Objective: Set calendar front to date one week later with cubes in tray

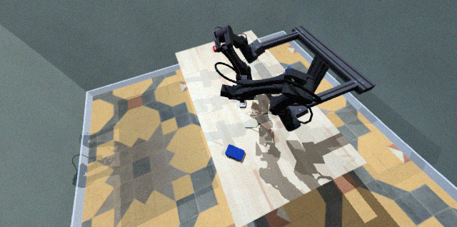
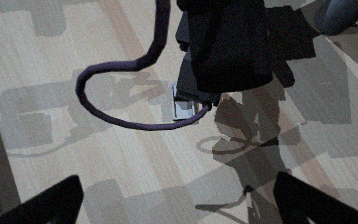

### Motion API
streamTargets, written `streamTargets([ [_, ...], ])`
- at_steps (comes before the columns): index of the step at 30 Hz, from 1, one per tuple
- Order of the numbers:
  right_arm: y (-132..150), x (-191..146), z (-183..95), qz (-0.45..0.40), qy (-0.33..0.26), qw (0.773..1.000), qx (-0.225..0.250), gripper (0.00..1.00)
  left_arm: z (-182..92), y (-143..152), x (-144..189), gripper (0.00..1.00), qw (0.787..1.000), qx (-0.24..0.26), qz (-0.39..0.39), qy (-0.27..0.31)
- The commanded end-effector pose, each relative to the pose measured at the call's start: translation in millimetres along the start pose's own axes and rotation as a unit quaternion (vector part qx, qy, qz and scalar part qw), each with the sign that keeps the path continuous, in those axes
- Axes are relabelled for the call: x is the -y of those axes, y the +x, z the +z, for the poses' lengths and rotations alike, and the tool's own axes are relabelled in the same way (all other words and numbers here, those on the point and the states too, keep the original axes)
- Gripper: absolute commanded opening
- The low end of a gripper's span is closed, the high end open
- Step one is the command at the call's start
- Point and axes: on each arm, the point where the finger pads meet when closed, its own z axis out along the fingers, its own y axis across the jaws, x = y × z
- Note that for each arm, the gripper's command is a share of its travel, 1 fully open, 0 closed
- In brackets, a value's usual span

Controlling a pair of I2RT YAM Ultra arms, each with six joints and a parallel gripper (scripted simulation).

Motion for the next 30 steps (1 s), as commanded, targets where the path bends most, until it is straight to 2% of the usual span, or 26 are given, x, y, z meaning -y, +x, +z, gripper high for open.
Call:
streamTargets([
  [1,8,-17,13,0.132,-0.001,0.991,0.008,0.56,-5,-6,-1,1.0,1.0,0.012,0.005,0.002],
  [8,11,-21,30,0.279,0.021,0.958,0.061,0.56,-5,-6,-1,1.0,1.0,0.012,0.005,0.002],
  [12,9,-22,35,0.334,0.023,0.938,0.09,0.56,-5,-6,-1,1.0,1.0,0.012,0.005,0.002],
  [20,11,-18,43,0.371,0.027,0.921,0.115,0.56,-5,-6,-1,1.0,1.0,0.012,0.005,0.002],
  [27,11,-13,56,0.372,0.032,0.922,0.106,0.55,-5,-6,-1,1.0,1.0,0.012,0.005,0.002],
  [30,10,-11,63,0.37,0.032,0.922,0.106,0.51,-5,-6,-1,1.0,1.0,0.012,0.005,0.002],
])
